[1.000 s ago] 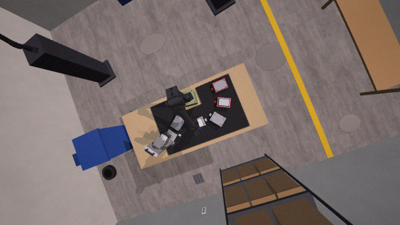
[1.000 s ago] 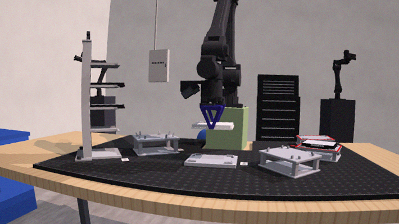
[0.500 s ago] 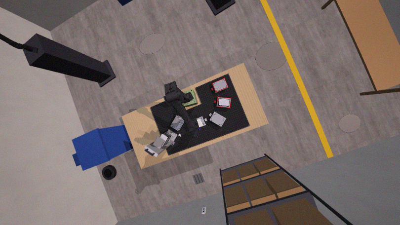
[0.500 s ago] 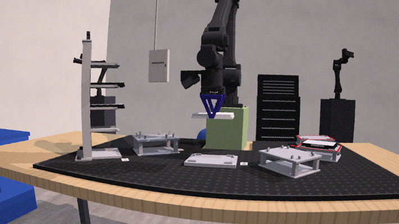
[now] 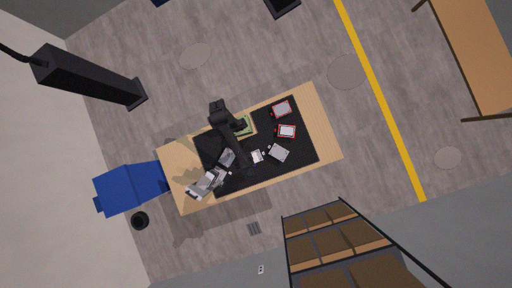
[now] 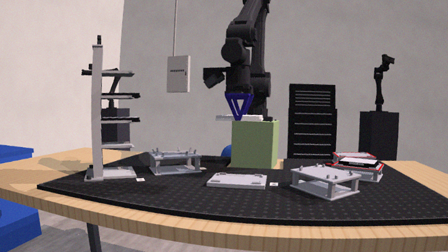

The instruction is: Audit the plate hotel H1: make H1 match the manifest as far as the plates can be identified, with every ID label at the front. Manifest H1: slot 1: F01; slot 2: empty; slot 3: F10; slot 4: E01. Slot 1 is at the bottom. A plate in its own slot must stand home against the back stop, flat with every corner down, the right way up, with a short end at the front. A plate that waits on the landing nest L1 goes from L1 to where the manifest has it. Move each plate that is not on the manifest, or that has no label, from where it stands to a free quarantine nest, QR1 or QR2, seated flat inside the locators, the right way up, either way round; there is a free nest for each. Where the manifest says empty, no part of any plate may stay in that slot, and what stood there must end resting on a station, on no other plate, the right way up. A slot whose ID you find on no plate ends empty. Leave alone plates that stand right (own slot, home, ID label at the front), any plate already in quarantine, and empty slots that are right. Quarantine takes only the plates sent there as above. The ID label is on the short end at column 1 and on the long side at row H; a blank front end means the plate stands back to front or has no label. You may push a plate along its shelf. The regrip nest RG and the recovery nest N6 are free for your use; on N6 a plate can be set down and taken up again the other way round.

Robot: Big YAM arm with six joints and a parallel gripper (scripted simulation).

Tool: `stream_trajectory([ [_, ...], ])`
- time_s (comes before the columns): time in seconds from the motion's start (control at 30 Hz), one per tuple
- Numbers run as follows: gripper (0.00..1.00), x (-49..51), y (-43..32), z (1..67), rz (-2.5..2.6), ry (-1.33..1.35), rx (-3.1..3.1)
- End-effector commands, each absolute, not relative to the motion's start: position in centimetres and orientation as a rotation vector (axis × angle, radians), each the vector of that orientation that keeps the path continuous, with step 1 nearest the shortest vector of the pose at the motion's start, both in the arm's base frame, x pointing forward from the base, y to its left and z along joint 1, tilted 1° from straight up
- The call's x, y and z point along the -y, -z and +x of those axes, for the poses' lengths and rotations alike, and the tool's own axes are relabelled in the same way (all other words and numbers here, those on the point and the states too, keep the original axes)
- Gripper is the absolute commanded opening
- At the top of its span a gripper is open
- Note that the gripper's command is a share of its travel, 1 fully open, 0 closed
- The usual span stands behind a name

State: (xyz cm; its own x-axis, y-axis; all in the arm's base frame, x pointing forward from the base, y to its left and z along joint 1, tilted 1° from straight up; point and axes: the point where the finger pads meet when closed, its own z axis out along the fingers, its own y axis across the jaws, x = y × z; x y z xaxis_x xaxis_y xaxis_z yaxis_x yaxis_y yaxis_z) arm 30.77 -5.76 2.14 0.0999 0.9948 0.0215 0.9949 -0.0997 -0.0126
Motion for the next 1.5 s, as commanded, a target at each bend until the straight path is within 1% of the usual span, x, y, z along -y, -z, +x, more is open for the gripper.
stream_trajectory([
  [0.0, 0.86, 6.8, -5.7, 33.7, -2.359, 0.085, 2.14],
  [0.6, 0.86, 6.9, -10.2, 33.5, -2.361, 0.088, 2.142],
  [0.7, 0.86, 6.8, -9.3, 33.6, -2.347, 0.068, 2.133],
  [1.07, 0.86, 10.1, -9.2, 33.1, -2.192, 0.064, 2.307],
  [1.47, 0.86, 13.7, -9.6, 32.3, -2.137, 0.063, 2.381],
])
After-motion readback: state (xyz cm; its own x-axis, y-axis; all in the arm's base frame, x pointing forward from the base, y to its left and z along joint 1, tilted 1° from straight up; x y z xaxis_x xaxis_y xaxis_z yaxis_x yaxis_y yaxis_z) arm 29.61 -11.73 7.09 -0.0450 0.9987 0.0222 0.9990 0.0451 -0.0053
